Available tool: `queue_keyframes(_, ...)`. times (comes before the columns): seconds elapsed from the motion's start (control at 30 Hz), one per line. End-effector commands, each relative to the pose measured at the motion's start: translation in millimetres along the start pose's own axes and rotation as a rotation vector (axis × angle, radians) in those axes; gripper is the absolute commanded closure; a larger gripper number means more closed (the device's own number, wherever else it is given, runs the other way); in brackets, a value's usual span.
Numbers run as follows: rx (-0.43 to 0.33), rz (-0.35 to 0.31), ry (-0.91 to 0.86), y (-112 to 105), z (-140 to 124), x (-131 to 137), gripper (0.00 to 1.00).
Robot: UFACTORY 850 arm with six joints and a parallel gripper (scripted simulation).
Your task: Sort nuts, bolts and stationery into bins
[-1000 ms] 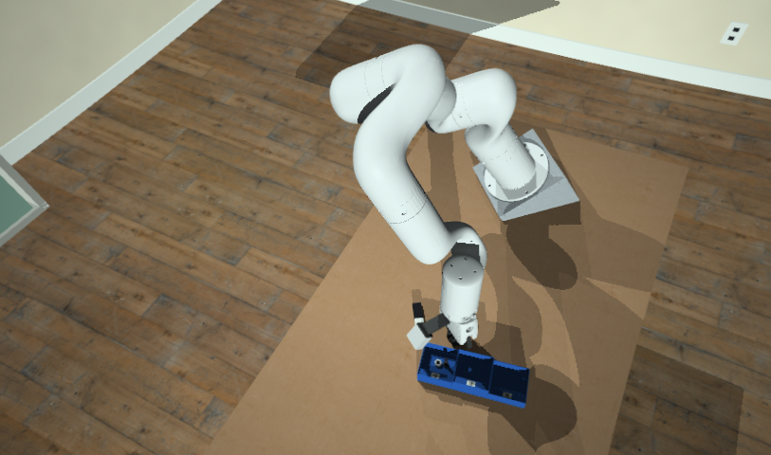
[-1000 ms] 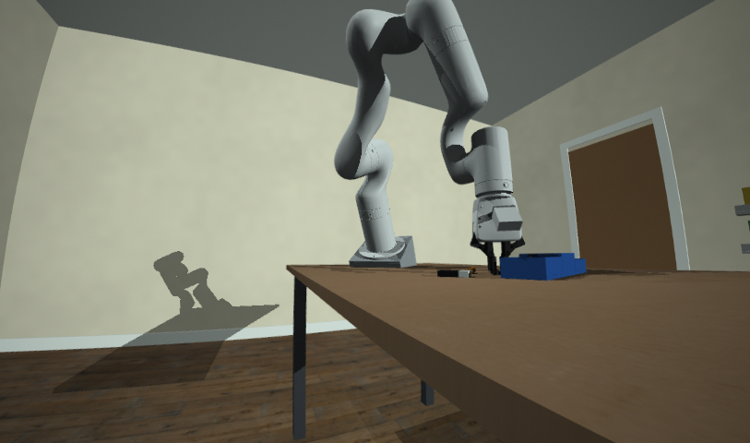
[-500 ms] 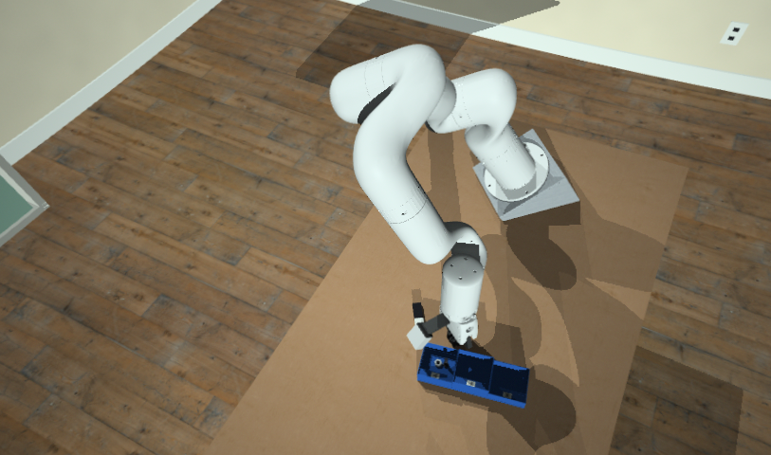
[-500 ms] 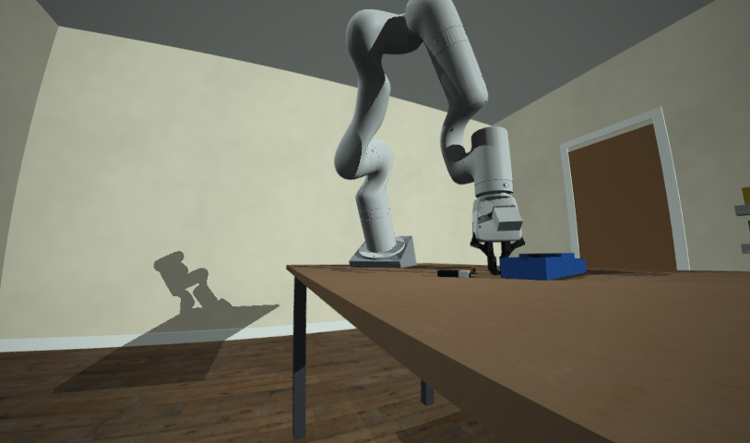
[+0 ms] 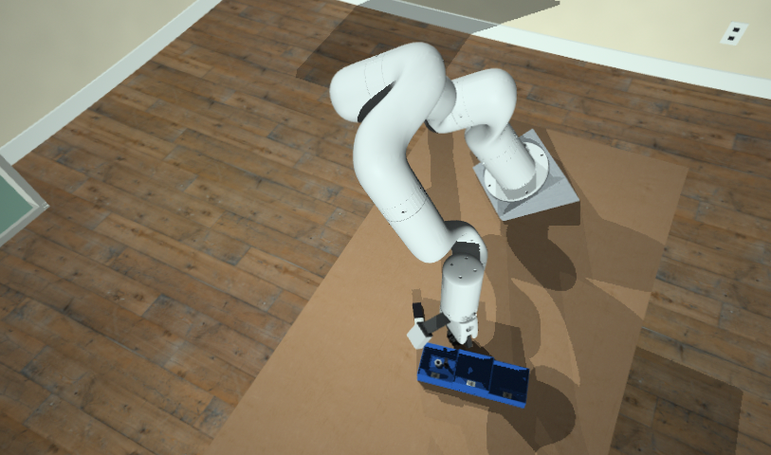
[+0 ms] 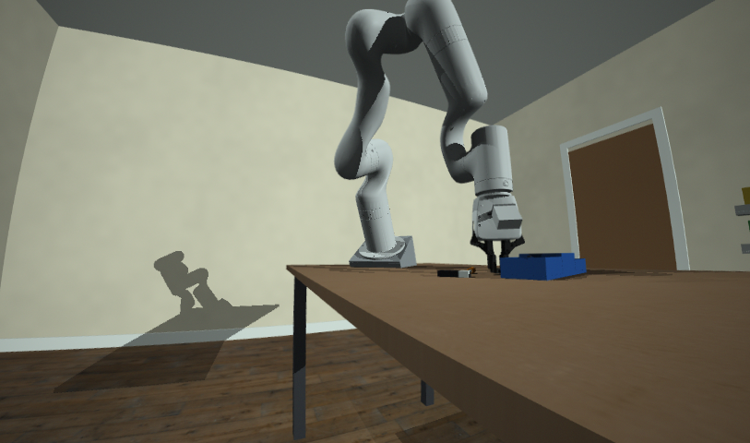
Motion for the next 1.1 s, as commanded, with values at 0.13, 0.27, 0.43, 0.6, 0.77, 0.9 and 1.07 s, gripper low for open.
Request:
queue_keyframes(0.13,0.001,0.001,0.001,-30.4,0.4,-0.6,1.00)
queue_keyframes(0.27,0.001,0.001,0.001,-40.4,0.4,-0.6,1.00)
queue_keyframes(0.43,0.001,0.001,0.001,-53.8,0.4,-0.6,1.00)
queue_keyframes(0.6,0.001,0.001,0.001,-57.1,0.5,-0.6,1.00)
queue_keyframes(0.77,0.001,0.001,0.001,-57.1,0.4,-0.6,1.00)
queue_keyframes(0.9,0.001,0.001,0.001,-57.1,0.5,-0.6,1.00)
queue_keyframes(1.07,0.001,0.001,0.001,-57.1,0.4,-0.6,1.00)
Point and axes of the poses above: the point where the finger pads meet when closed, its own y axis out along the fingers, its own x axis across the jaws, z = x × y, the point moved 8 cm from there along -y, back along the fingers, and after that the axes turned 7 degrees about y, right-handed, at the moved point
